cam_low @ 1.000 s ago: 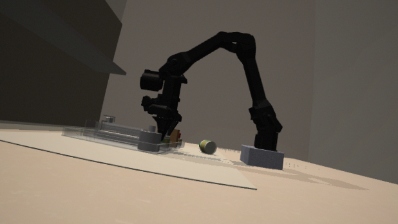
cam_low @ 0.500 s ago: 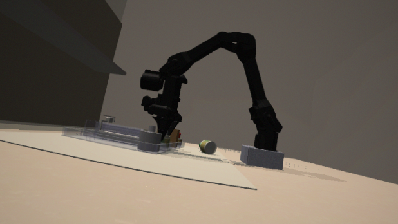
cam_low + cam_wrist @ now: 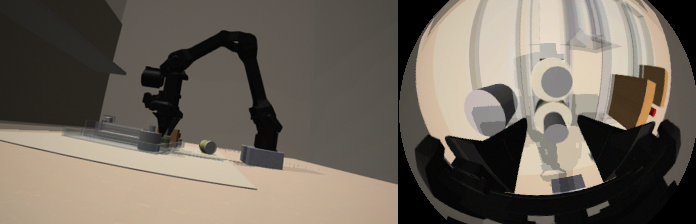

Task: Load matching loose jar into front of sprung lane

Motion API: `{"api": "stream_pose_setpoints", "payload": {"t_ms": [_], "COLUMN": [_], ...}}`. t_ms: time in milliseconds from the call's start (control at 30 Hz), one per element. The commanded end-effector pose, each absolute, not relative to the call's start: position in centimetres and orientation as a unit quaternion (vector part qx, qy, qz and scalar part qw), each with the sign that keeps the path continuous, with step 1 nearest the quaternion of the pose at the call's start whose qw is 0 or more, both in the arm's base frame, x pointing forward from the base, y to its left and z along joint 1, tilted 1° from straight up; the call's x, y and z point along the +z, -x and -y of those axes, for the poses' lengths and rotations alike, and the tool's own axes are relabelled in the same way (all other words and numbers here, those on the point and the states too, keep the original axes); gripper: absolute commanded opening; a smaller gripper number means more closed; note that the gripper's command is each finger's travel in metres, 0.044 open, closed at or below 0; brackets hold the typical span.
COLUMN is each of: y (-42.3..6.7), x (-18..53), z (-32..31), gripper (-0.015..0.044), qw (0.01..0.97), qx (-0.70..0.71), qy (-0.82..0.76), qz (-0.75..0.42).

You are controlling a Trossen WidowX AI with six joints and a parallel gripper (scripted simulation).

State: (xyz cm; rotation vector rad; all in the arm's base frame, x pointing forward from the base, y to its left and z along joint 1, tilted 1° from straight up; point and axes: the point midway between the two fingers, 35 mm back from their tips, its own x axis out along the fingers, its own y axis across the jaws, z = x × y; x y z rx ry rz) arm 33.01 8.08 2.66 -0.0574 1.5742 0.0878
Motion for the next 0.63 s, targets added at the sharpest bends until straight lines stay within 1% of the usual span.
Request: {"api": "stream_pose_setpoints", "payload": {"t_ms": [0,200,600], "y": [-33.2,-32.5,-28.3], "x": [3.5,3.6,3.7], "z": [-8.1,-8.1,-7.8], "gripper": [0.0307,0.0307,0.0307], "qw": [0.708,0.708,0.707], "qx": [0.039,0.039,0.039], "qy": [0.024,0.024,0.024], "qz": [-0.704,-0.704,-0.705]}}
